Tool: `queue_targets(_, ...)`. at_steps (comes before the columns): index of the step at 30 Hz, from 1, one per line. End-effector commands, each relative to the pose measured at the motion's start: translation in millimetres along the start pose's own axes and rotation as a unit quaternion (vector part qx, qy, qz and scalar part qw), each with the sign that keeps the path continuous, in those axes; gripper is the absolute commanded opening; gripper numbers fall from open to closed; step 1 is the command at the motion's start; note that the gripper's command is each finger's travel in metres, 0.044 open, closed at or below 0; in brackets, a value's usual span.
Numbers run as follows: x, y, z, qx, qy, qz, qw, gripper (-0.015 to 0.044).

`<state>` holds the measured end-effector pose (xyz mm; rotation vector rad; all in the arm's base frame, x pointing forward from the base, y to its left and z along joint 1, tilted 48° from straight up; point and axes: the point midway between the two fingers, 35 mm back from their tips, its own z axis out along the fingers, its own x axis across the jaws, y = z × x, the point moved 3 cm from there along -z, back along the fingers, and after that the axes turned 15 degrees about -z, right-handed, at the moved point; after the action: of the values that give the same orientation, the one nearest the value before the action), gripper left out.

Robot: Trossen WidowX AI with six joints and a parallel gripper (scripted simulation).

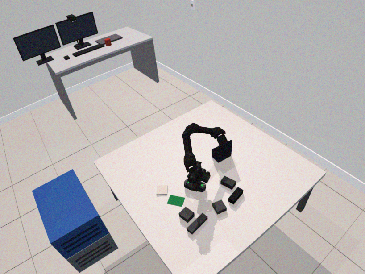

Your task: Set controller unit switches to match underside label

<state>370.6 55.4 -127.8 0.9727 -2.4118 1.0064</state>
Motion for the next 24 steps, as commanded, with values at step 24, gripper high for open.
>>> queue_targets(24, 27, -12, -42, 0.000, 0.005, -0.003, 1.000, 0.0000)
